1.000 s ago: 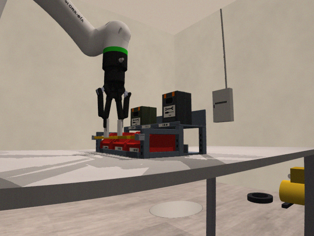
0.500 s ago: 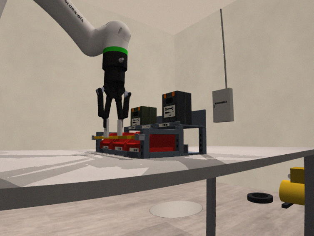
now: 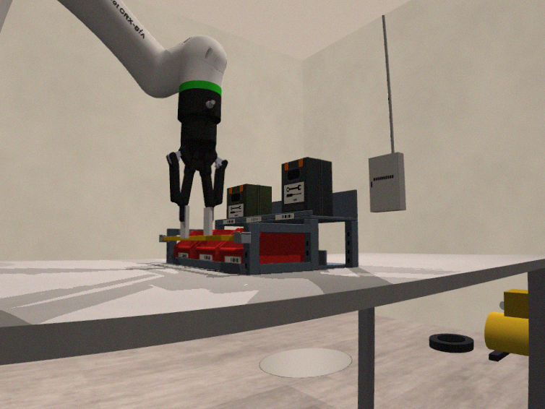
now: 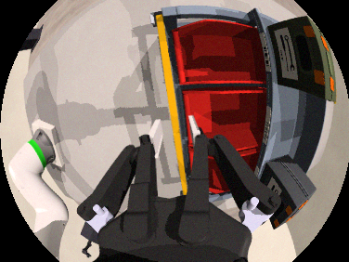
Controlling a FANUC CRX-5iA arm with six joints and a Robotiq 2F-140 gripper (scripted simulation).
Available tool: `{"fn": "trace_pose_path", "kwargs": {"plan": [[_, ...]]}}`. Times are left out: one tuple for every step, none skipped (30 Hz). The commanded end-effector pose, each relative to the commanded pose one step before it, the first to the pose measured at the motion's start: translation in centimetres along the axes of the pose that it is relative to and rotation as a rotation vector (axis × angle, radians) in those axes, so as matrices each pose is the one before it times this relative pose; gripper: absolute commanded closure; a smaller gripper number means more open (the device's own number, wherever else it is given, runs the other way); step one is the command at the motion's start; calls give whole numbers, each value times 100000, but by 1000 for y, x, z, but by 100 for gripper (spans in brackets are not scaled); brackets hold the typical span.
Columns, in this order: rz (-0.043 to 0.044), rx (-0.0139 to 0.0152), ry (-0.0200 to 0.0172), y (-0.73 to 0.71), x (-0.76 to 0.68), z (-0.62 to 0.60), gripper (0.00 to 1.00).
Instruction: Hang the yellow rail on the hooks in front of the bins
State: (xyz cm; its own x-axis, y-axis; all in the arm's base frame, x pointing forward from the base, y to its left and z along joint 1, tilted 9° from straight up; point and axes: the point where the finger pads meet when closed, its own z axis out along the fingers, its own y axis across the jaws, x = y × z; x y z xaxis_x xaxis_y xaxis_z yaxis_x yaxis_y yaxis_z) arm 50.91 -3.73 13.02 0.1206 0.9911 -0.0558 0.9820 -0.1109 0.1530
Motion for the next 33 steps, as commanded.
{"fn": "trace_pose_path", "kwargs": {"plan": [[1, -44, 0, 18, 3, -20, 70], [0, 0, 0, 0, 0, 0, 70], [0, 0, 0, 0, 0, 0, 70], [0, 0, 0, 0, 0, 0, 70], [0, 0, 0, 0, 0, 0, 70], [0, 0, 0, 0, 0, 0, 70], [0, 0, 0, 0, 0, 0, 70], [0, 0, 0, 0, 0, 0, 70], [0, 0, 0, 0, 0, 0, 70], [0, 0, 0, 0, 0, 0, 70], [0, 0, 0, 0, 0, 0, 70], [0, 0, 0, 0, 0, 0, 70], [0, 0, 0, 0, 0, 0, 70], [0, 0, 0, 0, 0, 0, 70], [0, 0, 0, 0, 0, 0, 70], [1, 6, 1, 0, 0, -800, 70], [1, 6, 1, 0, 0, -800, 70], [1, 6, 1, 0, 0, -800, 70], [1, 6, 1, 0, 0, -800, 70], [1, 6, 1, 0, 0, -800, 70], [0, 0, 0, 0, 0, 0, 70], [0, 0, 0, 0, 0, 0, 70], [0, 0, 0, 0, 0, 0, 70], [0, 0, 0, 0, 0, 0, 70], [0, 0, 0, 0, 0, 0, 70], [0, 0, 0, 0, 0, 0, 70], [0, 0, 0, 0, 0, 0, 70], [0, 0, 0, 0, 0, 0, 70], [0, 0, 0, 0, 0, 0, 70], [0, 0, 0, 0, 0, 0, 70], [0, 0, 0, 0, 0, 0, 70], [0, 0, 0, 0, 0, 0, 70], [0, 0, 0, 0, 0, -1200, 70]]}}
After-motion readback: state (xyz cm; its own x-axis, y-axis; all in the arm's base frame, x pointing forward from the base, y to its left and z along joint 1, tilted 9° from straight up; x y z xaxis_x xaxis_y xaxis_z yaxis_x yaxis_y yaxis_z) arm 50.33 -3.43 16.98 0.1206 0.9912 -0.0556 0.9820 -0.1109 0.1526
